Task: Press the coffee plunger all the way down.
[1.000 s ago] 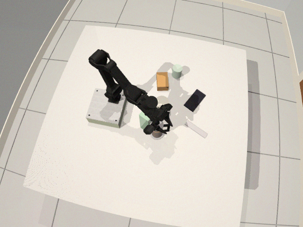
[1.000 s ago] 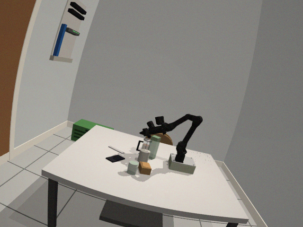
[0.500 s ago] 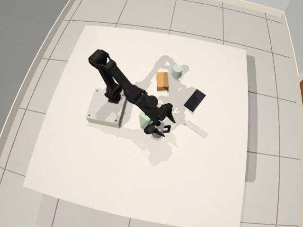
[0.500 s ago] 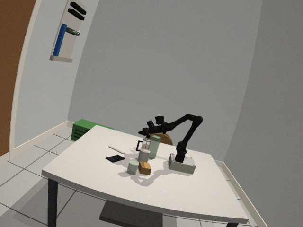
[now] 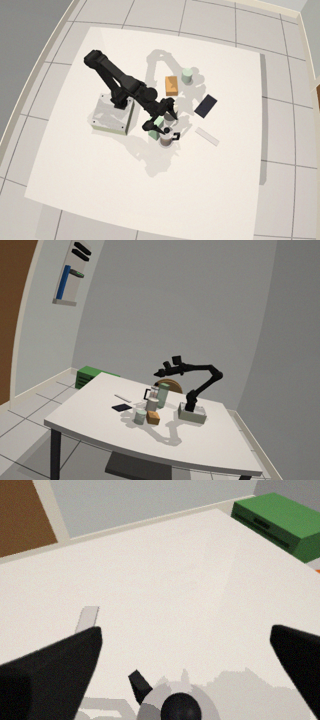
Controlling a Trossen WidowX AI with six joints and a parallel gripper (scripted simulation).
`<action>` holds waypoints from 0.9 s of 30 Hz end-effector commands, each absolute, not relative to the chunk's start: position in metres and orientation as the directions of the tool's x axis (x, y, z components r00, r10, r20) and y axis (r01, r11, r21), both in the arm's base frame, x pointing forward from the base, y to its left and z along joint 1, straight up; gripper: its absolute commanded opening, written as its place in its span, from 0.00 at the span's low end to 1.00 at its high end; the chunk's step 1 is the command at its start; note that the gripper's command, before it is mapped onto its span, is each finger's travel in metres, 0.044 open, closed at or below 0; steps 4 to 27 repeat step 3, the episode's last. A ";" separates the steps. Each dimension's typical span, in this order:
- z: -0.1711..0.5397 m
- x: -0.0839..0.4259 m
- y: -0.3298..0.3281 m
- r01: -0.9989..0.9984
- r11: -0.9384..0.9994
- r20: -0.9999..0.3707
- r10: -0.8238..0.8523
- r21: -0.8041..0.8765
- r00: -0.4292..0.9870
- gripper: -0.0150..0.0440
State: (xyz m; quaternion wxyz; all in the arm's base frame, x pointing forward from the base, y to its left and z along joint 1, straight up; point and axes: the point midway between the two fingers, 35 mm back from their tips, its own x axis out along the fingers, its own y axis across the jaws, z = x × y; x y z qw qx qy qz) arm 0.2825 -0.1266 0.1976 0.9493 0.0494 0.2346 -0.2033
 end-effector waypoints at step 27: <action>0.204 0.269 -0.121 0.409 0.912 -0.476 -0.359 0.004 0.803 1.00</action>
